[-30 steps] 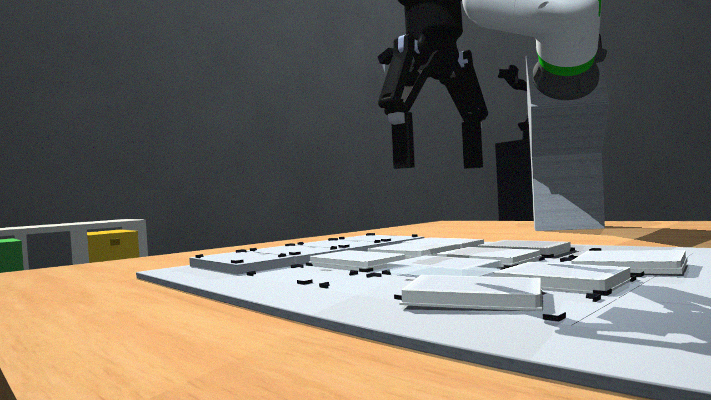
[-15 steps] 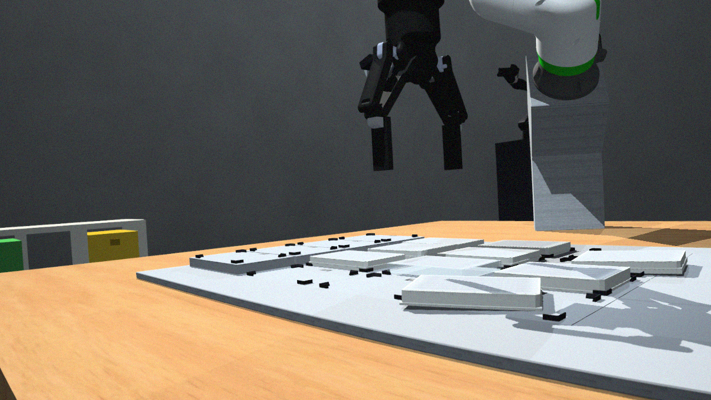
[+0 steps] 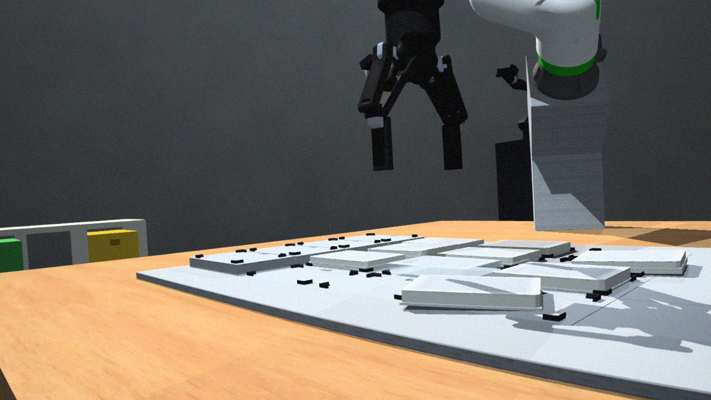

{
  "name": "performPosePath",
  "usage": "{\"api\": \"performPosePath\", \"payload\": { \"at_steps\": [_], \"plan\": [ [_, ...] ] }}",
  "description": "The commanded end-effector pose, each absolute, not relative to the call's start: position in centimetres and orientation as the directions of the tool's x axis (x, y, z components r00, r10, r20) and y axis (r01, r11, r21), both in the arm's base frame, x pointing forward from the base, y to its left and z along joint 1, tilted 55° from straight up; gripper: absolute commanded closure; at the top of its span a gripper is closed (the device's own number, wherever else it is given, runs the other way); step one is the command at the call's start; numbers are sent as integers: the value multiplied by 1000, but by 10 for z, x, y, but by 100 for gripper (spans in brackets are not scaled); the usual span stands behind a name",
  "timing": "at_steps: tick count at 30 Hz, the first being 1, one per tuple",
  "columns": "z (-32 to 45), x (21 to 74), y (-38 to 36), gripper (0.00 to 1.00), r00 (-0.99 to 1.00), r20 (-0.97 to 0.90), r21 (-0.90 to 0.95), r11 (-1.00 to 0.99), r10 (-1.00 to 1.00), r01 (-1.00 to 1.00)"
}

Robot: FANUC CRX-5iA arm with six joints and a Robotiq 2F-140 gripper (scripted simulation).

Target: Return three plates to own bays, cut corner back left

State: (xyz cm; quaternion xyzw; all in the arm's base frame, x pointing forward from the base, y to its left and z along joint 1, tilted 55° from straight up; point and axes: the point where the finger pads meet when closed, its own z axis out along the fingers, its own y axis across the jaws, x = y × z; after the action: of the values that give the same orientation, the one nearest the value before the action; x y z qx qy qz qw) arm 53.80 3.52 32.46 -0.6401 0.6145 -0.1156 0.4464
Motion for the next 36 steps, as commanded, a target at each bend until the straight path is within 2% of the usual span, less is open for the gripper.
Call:
{"api": "performPosePath", "payload": {
  "at_steps": [1, 26, 36],
  "plan": [
    [326, 538, 35, 0, 218, -400, -715, 154, -890, -682],
    [326, 538, 35, 0, 218, -400, -715, 154, -890, -682],
    [309, 547, -1, 0, 218, -400, -715, 154, -890, -682]
  ]
}}
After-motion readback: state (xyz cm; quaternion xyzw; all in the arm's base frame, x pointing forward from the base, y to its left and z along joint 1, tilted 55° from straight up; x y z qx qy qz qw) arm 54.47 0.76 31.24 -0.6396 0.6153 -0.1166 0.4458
